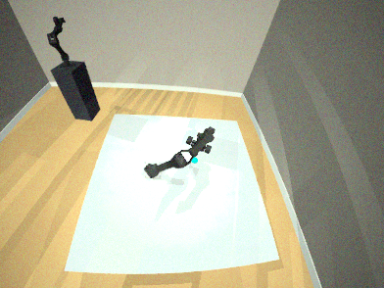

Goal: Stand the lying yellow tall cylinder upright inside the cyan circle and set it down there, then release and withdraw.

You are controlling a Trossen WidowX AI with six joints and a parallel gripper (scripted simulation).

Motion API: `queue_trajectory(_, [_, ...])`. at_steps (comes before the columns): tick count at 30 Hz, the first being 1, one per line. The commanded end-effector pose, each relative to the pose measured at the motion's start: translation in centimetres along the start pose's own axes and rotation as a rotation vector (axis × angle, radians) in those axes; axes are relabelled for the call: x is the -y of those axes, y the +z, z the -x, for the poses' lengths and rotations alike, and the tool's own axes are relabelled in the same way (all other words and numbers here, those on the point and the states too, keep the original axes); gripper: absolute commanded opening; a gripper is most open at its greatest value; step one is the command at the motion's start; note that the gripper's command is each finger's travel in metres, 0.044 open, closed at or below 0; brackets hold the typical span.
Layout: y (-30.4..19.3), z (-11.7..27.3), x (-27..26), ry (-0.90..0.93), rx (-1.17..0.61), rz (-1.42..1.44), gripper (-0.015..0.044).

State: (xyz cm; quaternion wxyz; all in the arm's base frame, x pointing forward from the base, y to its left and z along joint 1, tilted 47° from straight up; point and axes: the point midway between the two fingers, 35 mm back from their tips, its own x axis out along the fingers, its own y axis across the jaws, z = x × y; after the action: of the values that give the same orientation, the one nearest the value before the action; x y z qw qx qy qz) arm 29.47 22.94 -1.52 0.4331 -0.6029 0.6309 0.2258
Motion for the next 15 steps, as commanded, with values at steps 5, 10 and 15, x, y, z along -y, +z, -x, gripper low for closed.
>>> queue_trajectory(5, [0.12, -0.26, -0.11, 0.033, 0.055, -0.002, 0.0105])
queue_trajectory(10, [0.17, -0.49, -0.13, 0.052, 0.087, -0.005, 0.0105])
queue_trajectory(15, [0.23, -0.71, -0.14, 0.069, 0.119, -0.008, 0.0105])
